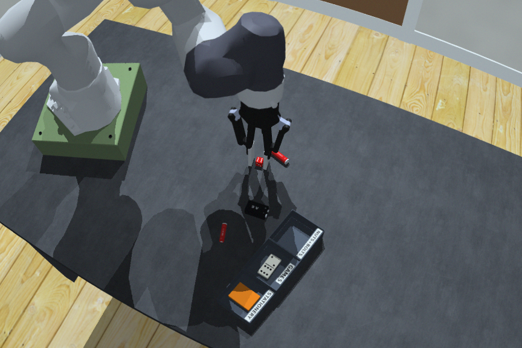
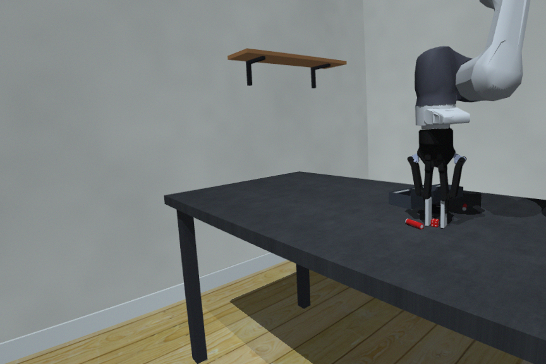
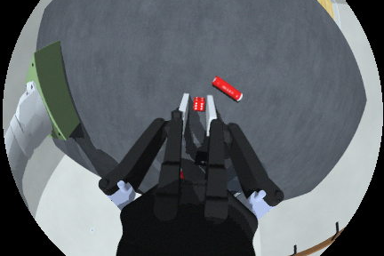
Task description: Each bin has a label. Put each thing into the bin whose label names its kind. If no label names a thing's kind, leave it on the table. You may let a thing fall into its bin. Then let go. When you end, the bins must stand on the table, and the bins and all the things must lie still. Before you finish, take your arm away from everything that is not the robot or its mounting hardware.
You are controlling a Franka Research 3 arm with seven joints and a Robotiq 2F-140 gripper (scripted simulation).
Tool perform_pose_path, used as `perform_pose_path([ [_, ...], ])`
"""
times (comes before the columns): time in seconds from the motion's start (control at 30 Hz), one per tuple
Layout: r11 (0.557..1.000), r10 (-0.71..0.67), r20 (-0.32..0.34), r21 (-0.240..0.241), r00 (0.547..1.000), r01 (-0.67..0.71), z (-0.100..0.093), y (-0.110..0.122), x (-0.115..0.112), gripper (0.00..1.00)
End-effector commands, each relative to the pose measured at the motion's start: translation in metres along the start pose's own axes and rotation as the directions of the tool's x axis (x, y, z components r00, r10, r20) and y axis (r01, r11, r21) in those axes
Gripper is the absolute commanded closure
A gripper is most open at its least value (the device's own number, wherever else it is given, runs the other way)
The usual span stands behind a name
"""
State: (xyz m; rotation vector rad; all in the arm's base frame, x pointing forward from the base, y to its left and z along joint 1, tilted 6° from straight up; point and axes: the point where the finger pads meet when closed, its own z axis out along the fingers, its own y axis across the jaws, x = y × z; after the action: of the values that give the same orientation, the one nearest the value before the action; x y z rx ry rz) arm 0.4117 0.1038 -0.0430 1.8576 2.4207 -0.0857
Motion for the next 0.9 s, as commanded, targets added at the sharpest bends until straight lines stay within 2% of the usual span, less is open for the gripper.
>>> perform_pose_path([
  [0.0,1.000,0.015,-0.001,-0.011,1.000,-0.015,-0.0002,0.0040,0.0013,0.81],
  [0.3,1.000,0.015,-0.001,-0.011,1.000,-0.015,-0.0002,0.0042,0.0012,0.81],
  [0.33,1.000,0.015,-0.001,-0.011,1.000,-0.015,-0.0002,0.0042,0.0012,0.93],
  [0.87,1.000,0.015,-0.001,-0.011,1.000,-0.015,-0.0002,0.0042,0.0012,0.93],
])
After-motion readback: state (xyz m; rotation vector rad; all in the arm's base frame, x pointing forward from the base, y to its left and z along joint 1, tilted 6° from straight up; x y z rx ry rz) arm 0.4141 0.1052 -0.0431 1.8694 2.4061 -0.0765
